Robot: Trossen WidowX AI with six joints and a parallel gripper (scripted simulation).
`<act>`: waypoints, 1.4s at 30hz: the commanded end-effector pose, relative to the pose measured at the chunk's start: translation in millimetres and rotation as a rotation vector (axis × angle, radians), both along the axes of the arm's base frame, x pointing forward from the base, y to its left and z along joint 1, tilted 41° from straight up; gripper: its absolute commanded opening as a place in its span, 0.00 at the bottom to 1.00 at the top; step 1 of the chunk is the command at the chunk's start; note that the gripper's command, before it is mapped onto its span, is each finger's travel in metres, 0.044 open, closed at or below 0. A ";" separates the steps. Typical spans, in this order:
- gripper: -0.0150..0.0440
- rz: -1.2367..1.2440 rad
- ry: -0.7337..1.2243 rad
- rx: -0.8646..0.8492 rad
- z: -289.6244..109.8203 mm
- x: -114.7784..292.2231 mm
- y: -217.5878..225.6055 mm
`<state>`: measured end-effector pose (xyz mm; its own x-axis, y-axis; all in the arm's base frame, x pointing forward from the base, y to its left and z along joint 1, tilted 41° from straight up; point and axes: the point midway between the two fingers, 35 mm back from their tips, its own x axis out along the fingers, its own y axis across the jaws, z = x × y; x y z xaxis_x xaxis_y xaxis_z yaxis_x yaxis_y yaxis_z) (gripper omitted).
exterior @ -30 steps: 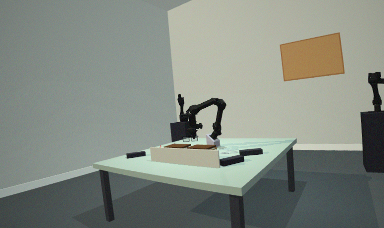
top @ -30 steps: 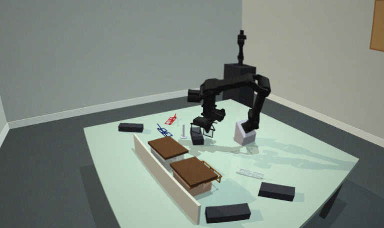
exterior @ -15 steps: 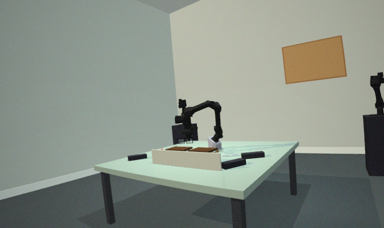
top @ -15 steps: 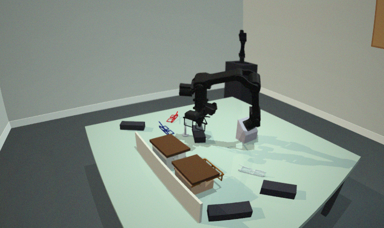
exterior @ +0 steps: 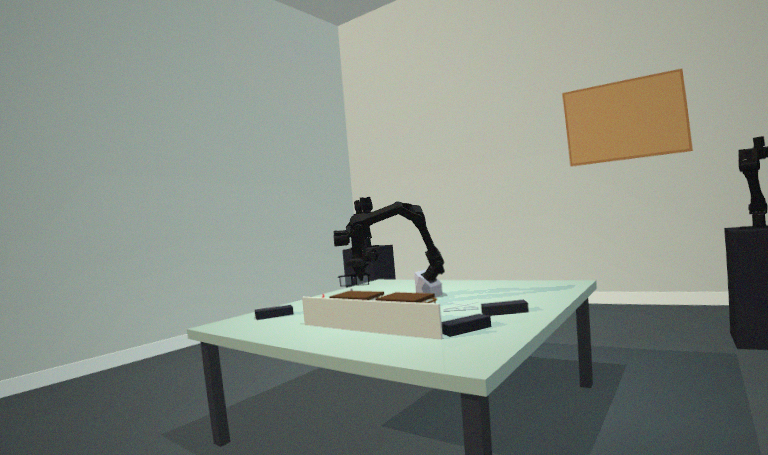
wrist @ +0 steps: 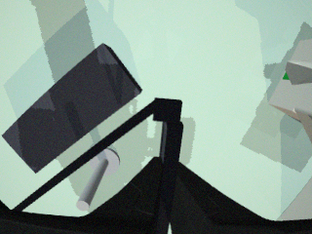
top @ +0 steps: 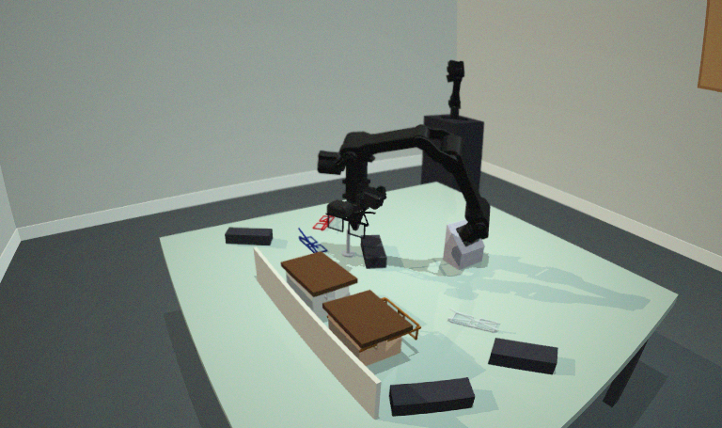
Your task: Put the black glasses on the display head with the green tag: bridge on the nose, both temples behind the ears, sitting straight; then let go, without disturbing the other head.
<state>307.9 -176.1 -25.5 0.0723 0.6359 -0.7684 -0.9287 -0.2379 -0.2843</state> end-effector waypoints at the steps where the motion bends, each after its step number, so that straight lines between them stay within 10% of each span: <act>1: 0.25 0.006 -0.002 -0.007 -11.9 1.3 -14.4; 42: 0.25 0.006 -0.006 -0.005 -87.4 15.2 -4.8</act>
